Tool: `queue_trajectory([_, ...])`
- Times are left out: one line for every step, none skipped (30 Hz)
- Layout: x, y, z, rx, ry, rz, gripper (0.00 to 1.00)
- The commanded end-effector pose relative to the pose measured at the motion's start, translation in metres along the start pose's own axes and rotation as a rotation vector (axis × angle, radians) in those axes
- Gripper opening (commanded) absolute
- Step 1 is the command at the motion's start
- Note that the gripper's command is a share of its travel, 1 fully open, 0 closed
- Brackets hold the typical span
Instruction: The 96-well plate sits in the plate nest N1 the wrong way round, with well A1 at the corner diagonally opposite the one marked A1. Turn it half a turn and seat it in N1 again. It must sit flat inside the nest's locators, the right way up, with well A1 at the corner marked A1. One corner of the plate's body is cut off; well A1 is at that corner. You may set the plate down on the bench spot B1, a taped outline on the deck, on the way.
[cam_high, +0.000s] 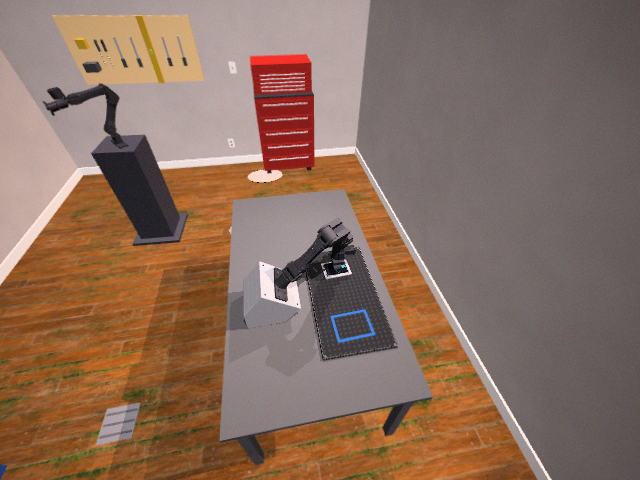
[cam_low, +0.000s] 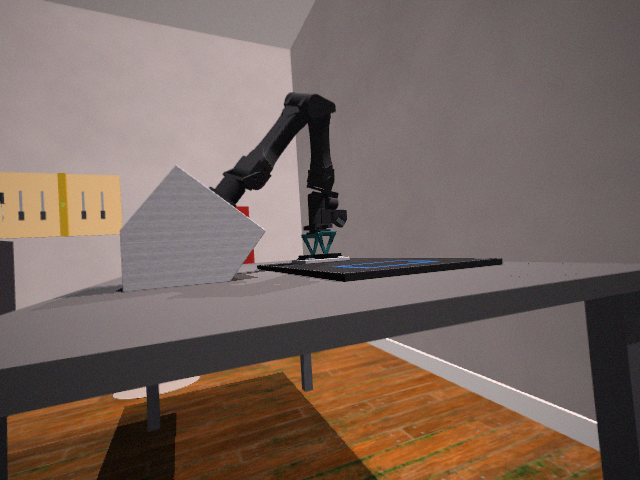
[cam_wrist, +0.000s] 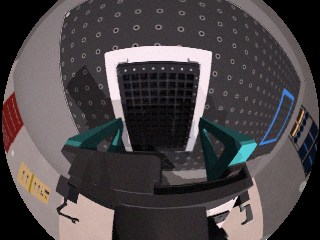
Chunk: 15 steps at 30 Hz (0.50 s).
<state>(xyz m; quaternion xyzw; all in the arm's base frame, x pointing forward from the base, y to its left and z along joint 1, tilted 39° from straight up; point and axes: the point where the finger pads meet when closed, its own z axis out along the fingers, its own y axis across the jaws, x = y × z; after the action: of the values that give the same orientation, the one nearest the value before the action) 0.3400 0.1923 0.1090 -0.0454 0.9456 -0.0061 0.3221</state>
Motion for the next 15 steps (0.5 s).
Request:
queue_trajectory([-0.007,0.003,0.000,-0.014,-0.025,0.004,1.00])
queue_trajectory([-0.007,0.004,0.002,-0.014,-0.025,0.004,1.00])
queue_trajectory([-0.007,0.004,0.003,-0.014,-0.025,0.004,1.00])
queue_trajectory([-0.007,0.004,0.005,-0.014,-0.025,0.004,1.00])
queue_trajectory([-0.007,0.004,0.007,-0.014,-0.025,0.004,1.00])
queue_trajectory([-0.007,0.004,0.008,-0.014,-0.025,0.004,1.00])
queue_trajectory([-0.007,0.004,0.010,-0.014,-0.025,0.004,1.00])
queue_trajectory([-0.007,0.004,0.010,-0.014,-0.025,0.004,1.00])
queue_trajectory([-0.007,0.004,0.010,-0.014,-0.025,0.004,1.00])
queue_trajectory([-0.007,0.004,0.010,-0.014,-0.025,0.004,1.00])
queue_trajectory([-0.007,0.004,0.010,-0.014,-0.025,0.004,1.00])
queue_trajectory([-0.007,0.004,0.010,-0.014,-0.025,0.004,1.00])
queue_trajectory([-0.007,0.004,0.010,-0.014,-0.025,0.004,1.00])
queue_trajectory([-0.007,0.004,0.010,-0.014,-0.025,0.004,1.00])
queue_trajectory([-0.007,0.004,0.010,-0.014,-0.025,0.004,1.00])
